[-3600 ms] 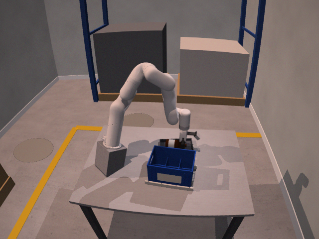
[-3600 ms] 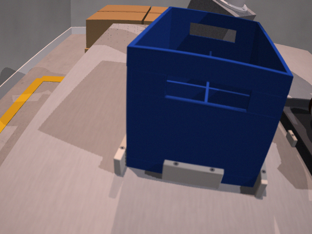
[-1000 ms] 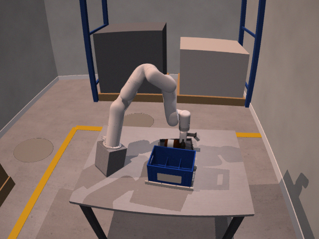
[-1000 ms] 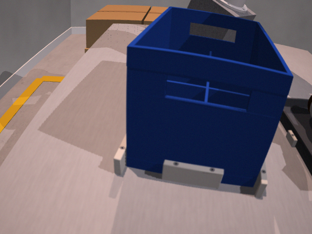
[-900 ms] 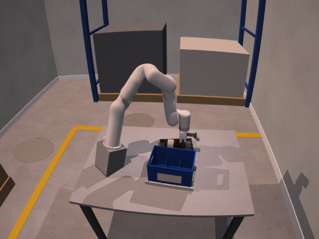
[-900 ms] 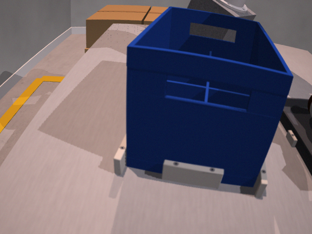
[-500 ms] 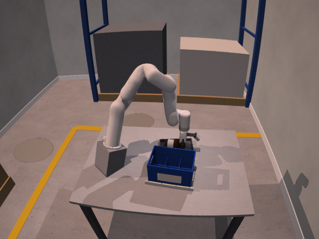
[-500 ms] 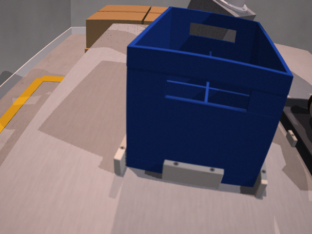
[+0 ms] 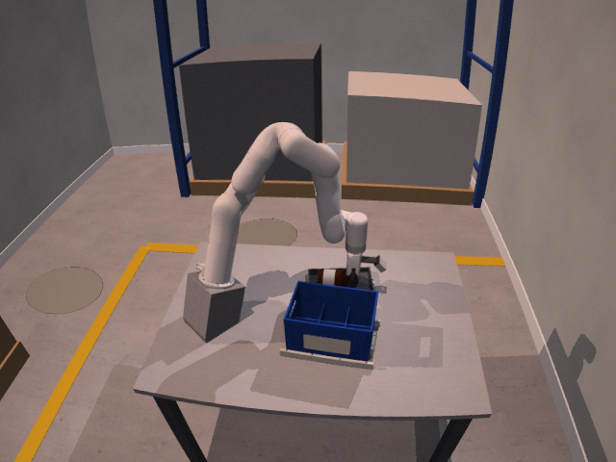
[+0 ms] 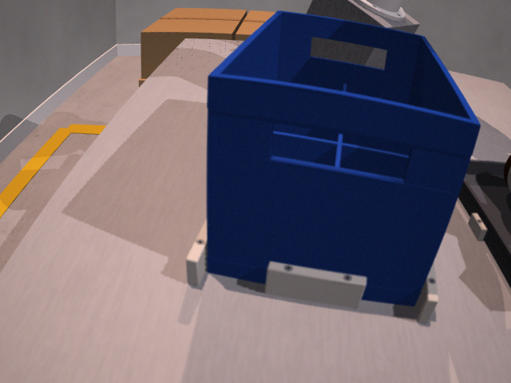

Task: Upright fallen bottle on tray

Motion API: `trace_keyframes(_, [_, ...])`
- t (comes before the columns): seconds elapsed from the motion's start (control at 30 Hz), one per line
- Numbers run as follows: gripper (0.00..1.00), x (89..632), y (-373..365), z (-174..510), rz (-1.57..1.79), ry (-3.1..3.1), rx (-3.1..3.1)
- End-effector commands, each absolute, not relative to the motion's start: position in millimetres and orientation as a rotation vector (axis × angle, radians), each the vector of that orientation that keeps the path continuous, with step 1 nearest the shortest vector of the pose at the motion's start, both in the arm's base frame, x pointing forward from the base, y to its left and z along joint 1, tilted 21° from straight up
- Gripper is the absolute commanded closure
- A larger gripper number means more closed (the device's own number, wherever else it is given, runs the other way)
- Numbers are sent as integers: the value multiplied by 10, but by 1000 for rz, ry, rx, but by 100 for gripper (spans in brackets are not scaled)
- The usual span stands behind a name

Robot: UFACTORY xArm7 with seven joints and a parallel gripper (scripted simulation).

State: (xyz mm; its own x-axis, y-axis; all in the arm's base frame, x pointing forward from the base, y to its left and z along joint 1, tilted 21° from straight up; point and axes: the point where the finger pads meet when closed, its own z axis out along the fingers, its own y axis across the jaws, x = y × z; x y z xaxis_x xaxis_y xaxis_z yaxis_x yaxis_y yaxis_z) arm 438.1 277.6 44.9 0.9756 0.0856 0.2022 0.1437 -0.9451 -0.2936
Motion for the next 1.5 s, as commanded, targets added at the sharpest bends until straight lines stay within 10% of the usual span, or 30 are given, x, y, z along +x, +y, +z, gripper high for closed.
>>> trace_keyframes(0.0, [100,4393,2770,484,-274,-166,-2811])
trace_keyframes(1.47, [100,4310,2616,939,-274,-166,-2811])
